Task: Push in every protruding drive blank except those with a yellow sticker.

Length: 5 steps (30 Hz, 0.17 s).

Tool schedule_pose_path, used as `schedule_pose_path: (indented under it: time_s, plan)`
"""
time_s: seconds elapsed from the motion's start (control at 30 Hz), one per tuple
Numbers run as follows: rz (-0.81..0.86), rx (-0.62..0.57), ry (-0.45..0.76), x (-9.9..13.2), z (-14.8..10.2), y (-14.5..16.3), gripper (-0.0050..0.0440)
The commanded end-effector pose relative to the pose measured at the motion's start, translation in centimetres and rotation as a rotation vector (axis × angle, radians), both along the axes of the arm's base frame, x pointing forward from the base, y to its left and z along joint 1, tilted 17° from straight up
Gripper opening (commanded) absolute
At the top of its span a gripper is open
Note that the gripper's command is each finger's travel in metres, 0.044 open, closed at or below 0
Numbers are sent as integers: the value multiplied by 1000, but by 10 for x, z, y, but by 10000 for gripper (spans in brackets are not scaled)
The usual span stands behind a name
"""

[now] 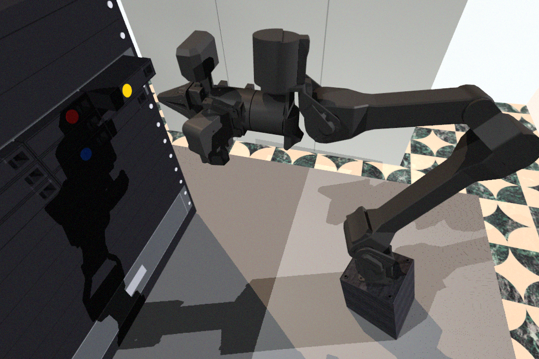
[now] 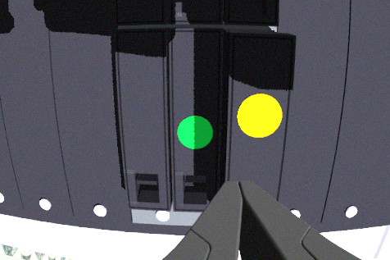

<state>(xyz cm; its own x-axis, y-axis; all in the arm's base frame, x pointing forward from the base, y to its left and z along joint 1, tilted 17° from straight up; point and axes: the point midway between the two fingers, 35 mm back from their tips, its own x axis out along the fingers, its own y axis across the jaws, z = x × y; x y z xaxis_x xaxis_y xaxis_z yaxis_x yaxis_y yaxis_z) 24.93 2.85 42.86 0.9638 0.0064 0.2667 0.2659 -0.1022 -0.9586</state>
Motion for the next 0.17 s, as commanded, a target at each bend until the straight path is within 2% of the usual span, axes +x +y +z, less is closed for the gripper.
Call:
schedule_pose_path:
  time_s: [0.0, 0.13]
  plan:
    - [-6, 1, -12, -3, 4, -1, 0]
    - [-6, 1, -12, -3, 4, -1, 0]
